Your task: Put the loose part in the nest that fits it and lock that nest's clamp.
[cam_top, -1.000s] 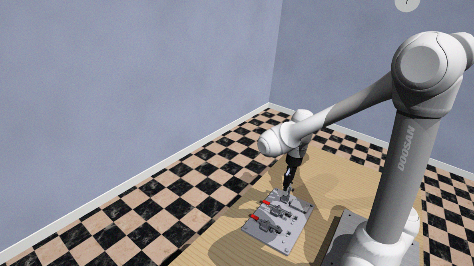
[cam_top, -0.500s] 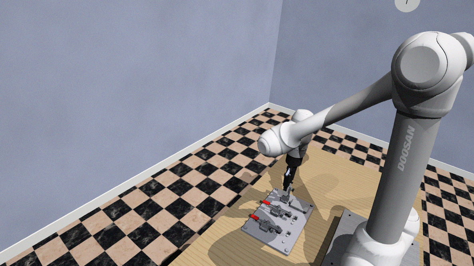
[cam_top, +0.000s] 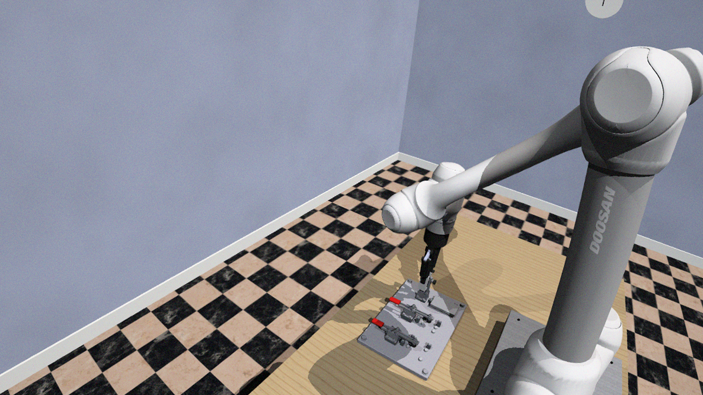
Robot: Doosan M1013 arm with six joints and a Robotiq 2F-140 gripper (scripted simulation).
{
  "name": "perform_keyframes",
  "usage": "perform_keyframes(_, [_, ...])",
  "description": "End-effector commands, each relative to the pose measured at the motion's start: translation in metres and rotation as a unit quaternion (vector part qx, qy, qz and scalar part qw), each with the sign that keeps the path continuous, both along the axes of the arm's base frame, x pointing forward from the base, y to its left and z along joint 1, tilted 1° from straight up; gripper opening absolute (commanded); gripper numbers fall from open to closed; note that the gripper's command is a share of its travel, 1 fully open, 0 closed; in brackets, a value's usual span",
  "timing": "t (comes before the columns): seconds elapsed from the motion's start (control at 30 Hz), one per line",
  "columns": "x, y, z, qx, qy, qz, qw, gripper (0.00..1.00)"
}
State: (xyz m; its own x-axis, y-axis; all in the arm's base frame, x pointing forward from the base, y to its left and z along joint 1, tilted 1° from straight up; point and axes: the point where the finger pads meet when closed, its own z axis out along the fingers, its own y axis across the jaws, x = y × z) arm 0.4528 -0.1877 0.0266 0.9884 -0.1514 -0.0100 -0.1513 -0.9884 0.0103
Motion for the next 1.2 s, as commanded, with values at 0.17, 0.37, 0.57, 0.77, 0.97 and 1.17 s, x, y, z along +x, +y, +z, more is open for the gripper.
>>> perform_keyframes(0.17, [0.0,0.001,-0.003,0.002,0.0,-0.002,1.0,0.1])
perform_keyframes(0.37, [0.002,0.0,-0.003,0.002,0.0,-0.002,1.0,0.1])
perform_keyframes(0.57, [0.007,0.0,-0.003,0.002,0.0,-0.002,1.0,0.1])
perform_keyframes(0.77, [0.01,-0.001,-0.003,0.002,0.0,-0.002,1.0,0.1])
perform_keyframes(0.97, [0.016,-0.002,-0.004,0.002,0.0,-0.002,1.0,0.1])
perform_keyframes(1.17, [0.022,-0.003,-0.007,0.002,0.0,-0.002,1.0,0.1])
